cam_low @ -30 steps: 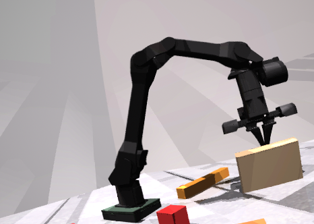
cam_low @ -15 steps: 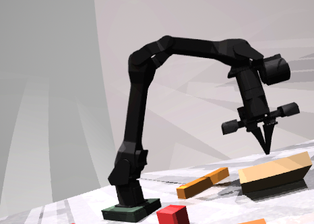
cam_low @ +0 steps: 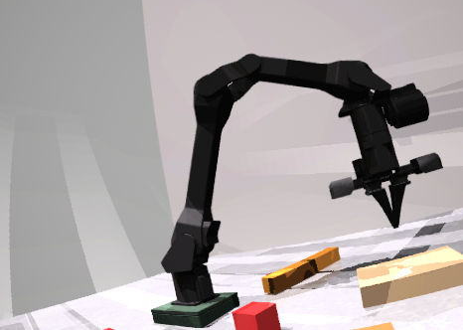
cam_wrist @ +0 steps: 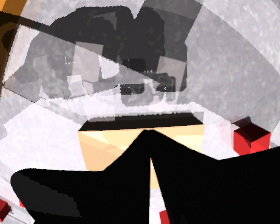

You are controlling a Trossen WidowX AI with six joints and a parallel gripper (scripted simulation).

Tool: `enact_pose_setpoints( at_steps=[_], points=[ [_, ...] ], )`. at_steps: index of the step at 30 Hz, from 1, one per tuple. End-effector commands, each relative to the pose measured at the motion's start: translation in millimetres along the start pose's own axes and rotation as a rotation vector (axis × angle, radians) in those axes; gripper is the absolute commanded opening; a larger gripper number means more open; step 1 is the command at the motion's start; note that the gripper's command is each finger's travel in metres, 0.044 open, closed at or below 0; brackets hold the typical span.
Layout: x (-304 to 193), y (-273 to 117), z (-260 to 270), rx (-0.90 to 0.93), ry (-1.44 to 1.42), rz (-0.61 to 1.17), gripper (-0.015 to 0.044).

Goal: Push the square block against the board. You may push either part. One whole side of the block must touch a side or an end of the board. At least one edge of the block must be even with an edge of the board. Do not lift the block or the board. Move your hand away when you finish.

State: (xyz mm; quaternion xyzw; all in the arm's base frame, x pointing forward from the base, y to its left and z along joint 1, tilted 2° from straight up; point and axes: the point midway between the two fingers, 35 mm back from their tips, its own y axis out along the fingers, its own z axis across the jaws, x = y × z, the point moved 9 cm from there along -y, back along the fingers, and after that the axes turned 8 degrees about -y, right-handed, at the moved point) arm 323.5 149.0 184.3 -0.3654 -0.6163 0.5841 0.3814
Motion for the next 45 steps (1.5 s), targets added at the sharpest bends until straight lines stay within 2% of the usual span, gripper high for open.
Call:
enact_pose_setpoints(
  at_steps=[1,19,25,45],
  points=[
    [7,0,-1,0.001,0.001,0.002,0.0000],
    [29,-2,-4,0.000,-0.001,-0.002,0.0000],
    [29,-50,-4,0.001,0.001,0.000,0.0000],
    [29,-50,-4,0.001,0.001,0.000,0.0000]
  ],
)
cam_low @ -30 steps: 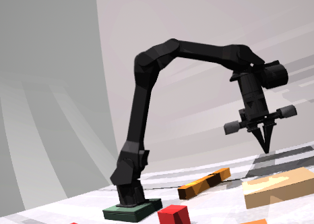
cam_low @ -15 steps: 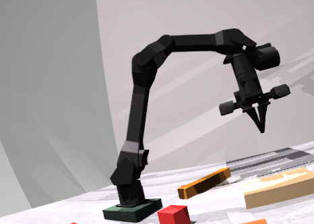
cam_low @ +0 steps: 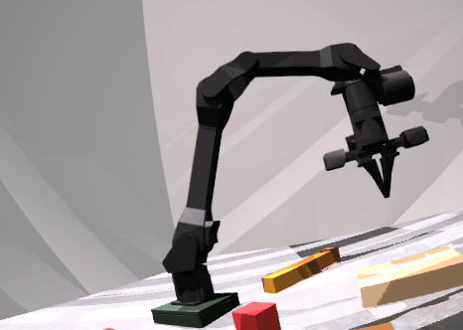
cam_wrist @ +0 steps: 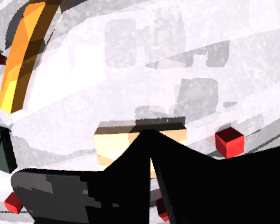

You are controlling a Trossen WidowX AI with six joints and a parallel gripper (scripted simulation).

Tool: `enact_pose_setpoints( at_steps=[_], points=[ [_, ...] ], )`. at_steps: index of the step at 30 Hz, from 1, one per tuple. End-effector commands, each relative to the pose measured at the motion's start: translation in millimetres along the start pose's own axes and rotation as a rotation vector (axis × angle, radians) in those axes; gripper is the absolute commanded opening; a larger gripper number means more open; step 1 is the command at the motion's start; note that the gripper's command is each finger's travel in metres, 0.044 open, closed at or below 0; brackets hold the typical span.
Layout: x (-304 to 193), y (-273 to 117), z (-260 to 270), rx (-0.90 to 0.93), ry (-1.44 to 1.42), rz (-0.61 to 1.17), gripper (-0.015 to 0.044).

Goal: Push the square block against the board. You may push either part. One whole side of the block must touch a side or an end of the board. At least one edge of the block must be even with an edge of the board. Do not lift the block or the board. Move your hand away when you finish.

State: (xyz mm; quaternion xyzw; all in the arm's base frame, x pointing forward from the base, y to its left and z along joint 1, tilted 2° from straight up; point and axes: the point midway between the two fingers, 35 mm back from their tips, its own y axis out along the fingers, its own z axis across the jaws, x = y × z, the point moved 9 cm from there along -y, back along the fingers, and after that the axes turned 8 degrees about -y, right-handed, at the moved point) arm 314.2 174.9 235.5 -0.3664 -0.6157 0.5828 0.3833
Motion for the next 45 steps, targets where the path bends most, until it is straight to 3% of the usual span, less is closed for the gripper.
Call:
enact_pose_setpoints(
  at_steps=[1,18,45],
  points=[
    [0,0,0,0.001,-0.004,0.001,0.0000],
    [-10,1,-1,-0.004,0.047,0.012,0.0000],
    [-129,14,10,-0.028,0.808,0.054,0.0000]
  ],
)
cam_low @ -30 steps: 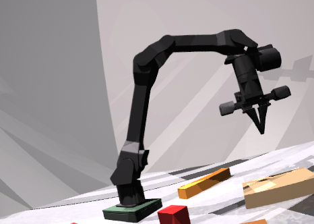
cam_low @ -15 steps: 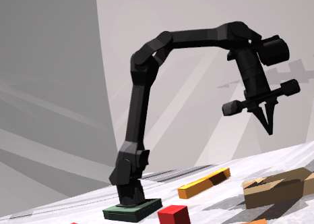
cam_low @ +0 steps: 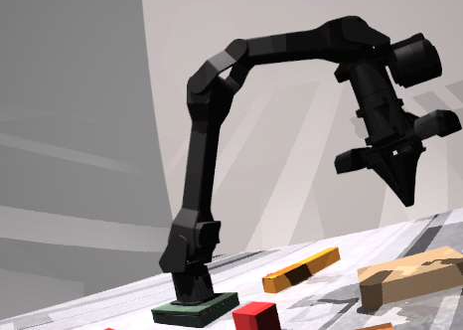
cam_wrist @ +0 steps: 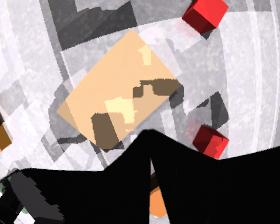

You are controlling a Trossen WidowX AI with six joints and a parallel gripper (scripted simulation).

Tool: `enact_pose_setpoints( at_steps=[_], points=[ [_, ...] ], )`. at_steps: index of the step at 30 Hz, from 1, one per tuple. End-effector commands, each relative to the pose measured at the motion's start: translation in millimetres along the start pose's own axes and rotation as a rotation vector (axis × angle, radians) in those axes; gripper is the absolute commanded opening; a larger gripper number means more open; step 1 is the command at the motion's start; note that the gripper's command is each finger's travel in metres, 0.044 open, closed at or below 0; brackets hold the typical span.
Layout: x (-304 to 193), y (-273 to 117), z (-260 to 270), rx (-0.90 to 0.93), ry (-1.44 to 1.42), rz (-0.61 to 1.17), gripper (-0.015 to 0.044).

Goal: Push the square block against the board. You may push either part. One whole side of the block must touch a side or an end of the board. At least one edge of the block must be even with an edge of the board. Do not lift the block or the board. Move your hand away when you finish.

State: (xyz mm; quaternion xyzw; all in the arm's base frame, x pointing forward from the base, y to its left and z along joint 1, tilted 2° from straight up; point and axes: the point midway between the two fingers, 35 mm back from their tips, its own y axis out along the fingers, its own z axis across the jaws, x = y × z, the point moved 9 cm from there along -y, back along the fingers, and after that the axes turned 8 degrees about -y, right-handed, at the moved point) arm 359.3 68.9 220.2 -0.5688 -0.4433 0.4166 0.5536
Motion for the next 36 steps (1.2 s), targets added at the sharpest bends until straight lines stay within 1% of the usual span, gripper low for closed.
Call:
enact_pose_setpoints(
  at_steps=[1,19,36],
  points=[
    [-16,5,-7,0.008,0.122,0.007,0.0000],
    [-88,21,-37,0.017,0.704,0.010,0.0000],
    [-164,35,-49,0.018,1.291,0.023,0.0000]
  ],
)
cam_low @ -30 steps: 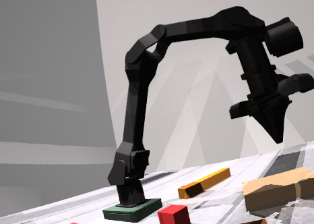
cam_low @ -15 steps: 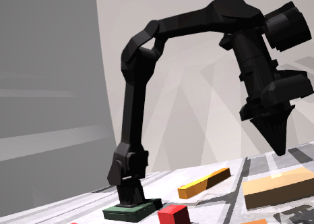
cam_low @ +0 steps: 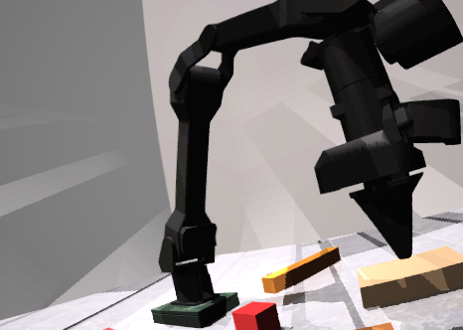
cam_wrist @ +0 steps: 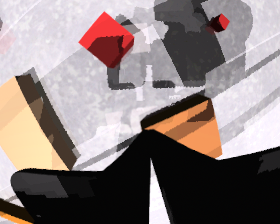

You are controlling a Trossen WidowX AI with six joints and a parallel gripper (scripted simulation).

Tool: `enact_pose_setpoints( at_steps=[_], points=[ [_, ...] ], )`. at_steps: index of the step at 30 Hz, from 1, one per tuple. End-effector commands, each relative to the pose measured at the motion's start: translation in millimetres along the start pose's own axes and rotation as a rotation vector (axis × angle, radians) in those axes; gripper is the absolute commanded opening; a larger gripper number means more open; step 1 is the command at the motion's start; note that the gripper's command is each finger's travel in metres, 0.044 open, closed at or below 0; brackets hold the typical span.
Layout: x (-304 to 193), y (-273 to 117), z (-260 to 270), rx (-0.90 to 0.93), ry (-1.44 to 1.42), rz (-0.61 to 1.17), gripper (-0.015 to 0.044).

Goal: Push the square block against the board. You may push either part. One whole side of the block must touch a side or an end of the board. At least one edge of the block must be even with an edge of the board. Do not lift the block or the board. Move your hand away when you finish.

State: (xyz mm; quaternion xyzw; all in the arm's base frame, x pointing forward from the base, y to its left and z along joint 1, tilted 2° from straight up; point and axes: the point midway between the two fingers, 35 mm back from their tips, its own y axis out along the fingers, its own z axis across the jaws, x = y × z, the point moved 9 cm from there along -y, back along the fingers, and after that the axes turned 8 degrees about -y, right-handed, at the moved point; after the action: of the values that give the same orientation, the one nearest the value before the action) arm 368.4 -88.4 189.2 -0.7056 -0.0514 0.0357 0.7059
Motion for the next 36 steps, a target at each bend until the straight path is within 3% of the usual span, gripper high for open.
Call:
enact_pose_setpoints(
  at_steps=[1,30,36],
  points=[
    [-6,6,-18,0.005,0.141,0.006,0.0000],
    [-71,31,-134,0.001,1.142,0.022,0.0000],
    [-75,32,-138,0.001,1.187,0.023,0.0000]
  ],
)
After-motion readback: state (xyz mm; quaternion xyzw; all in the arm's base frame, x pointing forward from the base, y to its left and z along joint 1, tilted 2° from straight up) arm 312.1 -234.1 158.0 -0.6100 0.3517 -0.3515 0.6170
